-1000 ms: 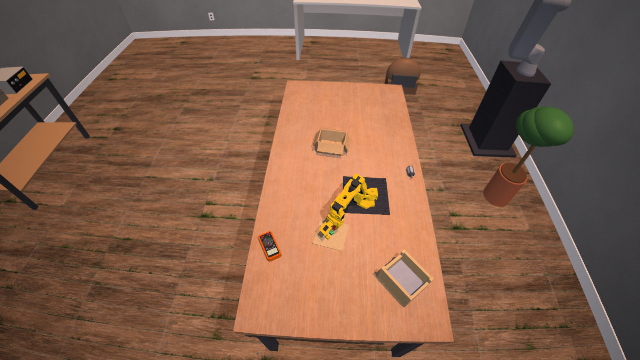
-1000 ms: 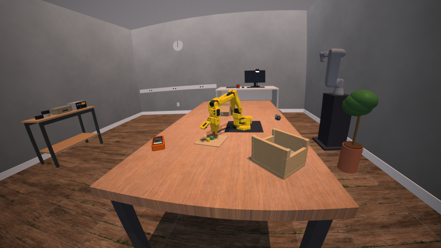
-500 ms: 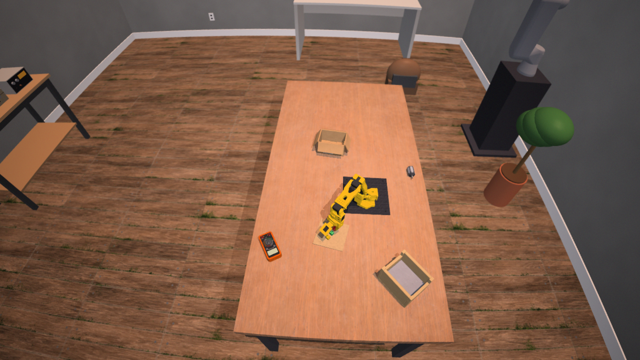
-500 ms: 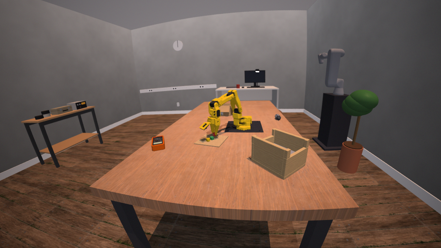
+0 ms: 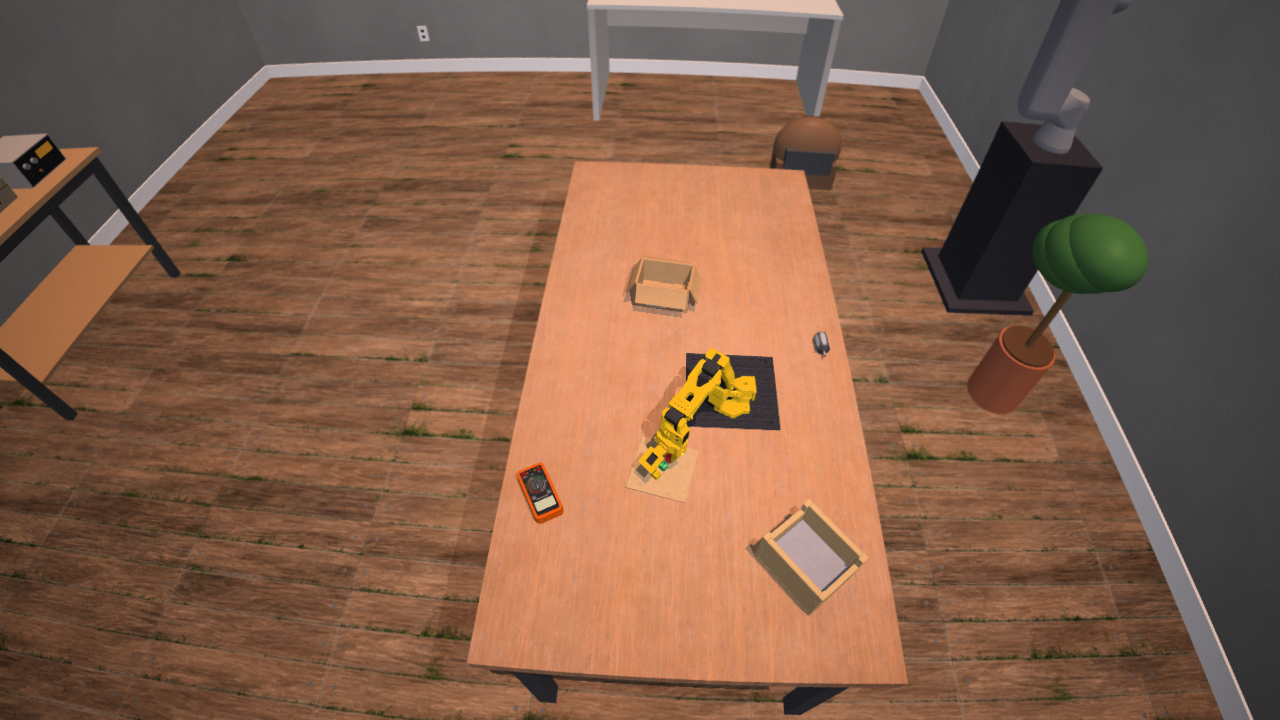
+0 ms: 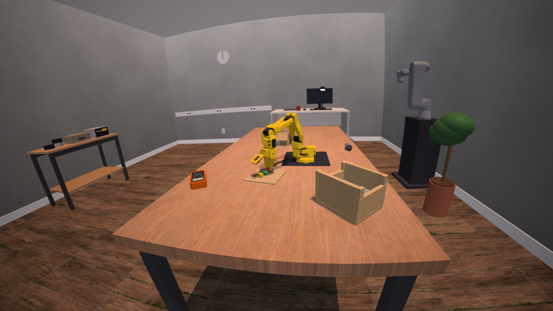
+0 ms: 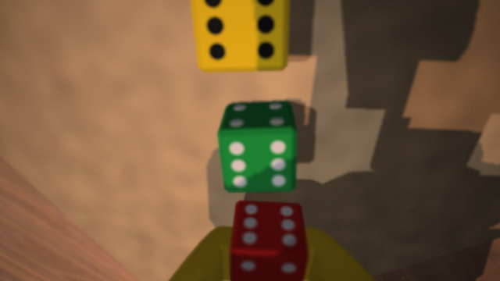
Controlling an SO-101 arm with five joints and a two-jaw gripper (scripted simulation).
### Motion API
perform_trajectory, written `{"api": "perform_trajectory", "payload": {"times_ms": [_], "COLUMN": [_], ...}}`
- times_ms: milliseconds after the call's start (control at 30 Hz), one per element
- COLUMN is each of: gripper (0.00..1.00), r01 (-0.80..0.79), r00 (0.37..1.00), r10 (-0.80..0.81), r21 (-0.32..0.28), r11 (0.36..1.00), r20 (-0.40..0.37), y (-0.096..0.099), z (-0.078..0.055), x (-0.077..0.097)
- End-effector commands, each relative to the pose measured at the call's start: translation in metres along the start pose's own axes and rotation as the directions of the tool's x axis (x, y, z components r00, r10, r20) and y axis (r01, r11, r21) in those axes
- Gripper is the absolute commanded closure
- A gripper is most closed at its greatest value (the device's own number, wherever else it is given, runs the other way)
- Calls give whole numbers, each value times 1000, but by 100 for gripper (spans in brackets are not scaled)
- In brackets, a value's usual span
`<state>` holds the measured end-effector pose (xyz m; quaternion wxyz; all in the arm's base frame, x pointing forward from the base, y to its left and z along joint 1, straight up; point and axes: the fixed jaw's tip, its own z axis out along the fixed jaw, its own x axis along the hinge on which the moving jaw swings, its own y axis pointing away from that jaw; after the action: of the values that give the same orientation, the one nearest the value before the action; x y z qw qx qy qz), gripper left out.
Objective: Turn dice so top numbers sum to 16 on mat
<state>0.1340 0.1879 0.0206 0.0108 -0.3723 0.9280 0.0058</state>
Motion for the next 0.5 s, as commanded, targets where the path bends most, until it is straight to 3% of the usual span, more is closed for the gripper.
{"api": "perform_trajectory", "payload": {"times_ms": [0,467], "gripper": [100,100], "r01": [0,0], "r00": [1000,1000], "r10": [0,0], "r21": [3,3], "r11": [1000,1000], "r20": [-27,-27], "y": [1,1], "z": [8,12], "x": [4,4]}}
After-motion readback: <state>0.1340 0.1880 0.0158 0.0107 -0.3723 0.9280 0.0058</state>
